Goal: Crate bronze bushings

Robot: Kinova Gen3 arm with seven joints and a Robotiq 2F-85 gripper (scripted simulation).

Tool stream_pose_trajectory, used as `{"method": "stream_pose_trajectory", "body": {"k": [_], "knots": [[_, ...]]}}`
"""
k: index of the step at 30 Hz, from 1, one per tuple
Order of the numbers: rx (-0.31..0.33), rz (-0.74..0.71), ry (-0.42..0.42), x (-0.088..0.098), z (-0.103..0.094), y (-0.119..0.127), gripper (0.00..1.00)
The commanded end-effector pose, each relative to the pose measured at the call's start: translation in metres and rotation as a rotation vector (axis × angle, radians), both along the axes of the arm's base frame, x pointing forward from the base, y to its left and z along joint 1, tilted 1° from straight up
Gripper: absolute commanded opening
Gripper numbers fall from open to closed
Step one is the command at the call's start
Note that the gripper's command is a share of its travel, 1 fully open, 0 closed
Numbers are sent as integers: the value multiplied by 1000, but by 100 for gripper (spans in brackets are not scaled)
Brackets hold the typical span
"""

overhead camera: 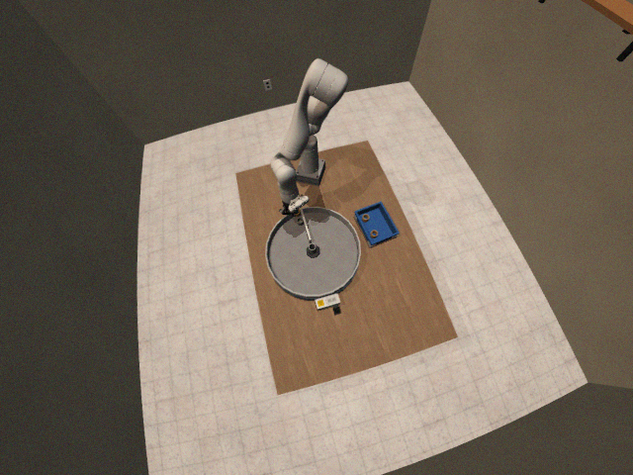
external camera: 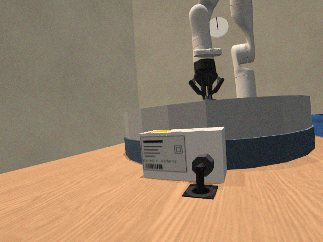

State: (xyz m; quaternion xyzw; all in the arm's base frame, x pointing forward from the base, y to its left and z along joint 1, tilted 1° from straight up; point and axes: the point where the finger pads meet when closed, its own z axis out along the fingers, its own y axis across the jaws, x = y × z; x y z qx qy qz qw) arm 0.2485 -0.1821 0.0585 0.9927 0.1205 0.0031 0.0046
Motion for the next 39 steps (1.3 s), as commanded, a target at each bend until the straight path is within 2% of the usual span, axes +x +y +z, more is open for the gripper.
{"method": "stream_pose_trajectory", "body": {"k": [1, 24, 29, 39], "knots": [[0, 2, -2, 1, 1, 0, 0], [0, 2, -2, 1, 8, 0, 0], [0, 2, -3, 0, 28, 1, 0], [0, 2, -3, 0, 28, 1, 0]]}}
